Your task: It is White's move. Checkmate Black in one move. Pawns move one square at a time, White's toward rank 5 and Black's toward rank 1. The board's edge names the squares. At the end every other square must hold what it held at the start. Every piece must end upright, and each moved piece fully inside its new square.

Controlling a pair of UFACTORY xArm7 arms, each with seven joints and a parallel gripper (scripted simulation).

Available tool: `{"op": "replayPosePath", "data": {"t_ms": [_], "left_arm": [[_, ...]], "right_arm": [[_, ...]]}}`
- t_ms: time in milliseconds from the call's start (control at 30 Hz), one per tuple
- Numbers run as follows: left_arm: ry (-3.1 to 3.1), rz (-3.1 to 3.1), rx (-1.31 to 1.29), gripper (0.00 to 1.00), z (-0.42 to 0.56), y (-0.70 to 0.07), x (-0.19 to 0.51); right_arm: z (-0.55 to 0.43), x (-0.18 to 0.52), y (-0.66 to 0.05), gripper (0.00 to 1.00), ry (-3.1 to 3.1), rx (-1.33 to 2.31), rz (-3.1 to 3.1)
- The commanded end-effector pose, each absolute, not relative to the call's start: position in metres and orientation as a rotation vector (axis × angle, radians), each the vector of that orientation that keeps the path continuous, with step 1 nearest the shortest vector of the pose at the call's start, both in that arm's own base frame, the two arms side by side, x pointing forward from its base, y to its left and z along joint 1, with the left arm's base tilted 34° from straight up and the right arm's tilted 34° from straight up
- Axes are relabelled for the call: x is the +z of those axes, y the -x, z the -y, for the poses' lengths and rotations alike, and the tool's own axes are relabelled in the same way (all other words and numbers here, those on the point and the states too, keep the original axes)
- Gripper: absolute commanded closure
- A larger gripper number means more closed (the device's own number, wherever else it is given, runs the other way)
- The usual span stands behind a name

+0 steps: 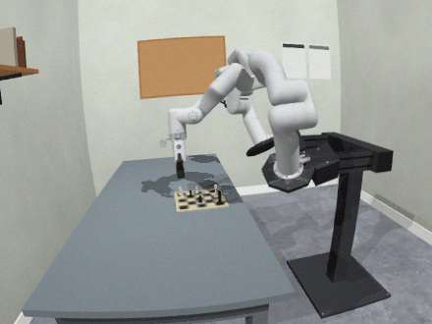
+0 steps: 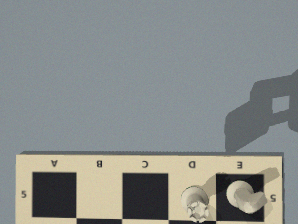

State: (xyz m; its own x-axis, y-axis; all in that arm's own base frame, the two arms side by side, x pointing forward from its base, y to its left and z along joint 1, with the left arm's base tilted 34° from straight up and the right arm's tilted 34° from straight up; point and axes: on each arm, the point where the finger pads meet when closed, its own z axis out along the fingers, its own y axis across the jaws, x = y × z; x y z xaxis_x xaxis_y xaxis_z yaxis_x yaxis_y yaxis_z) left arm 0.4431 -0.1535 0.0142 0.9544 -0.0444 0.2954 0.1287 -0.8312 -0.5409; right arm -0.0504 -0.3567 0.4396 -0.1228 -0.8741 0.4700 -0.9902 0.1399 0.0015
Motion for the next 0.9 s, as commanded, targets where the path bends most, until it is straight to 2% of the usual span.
{"op": "replayPosePath", "data": {"t_ms": [0, 100, 133, 867], "left_arm": [[2.522, -0.300, -0.299, 0.00, 0.1548, -0.4440, 0.0149], [2.502, -0.465, -0.248, 0.00, 0.1548, -0.4440, 0.0149], [2.494, -0.526, -0.229, 0.61, 0.1548, -0.4440, 0.0149], [2.476, -0.663, -0.187, 0.61, 0.1548, -0.4440, 0.0149]], "right_arm": [[0.3568, 0.4414, 0.0508, 0.00, -1.792, 0.451, 2.065], [0.3568, 0.4414, 0.0508, 0.00, -1.792, 0.451, 2.065], [0.3568, 0.4414, 0.0508, 0.00, -1.792, 0.451, 2.065], [0.3568, 0.4414, 0.0508, 0.00, -1.792, 0.451, 2.065]]}}
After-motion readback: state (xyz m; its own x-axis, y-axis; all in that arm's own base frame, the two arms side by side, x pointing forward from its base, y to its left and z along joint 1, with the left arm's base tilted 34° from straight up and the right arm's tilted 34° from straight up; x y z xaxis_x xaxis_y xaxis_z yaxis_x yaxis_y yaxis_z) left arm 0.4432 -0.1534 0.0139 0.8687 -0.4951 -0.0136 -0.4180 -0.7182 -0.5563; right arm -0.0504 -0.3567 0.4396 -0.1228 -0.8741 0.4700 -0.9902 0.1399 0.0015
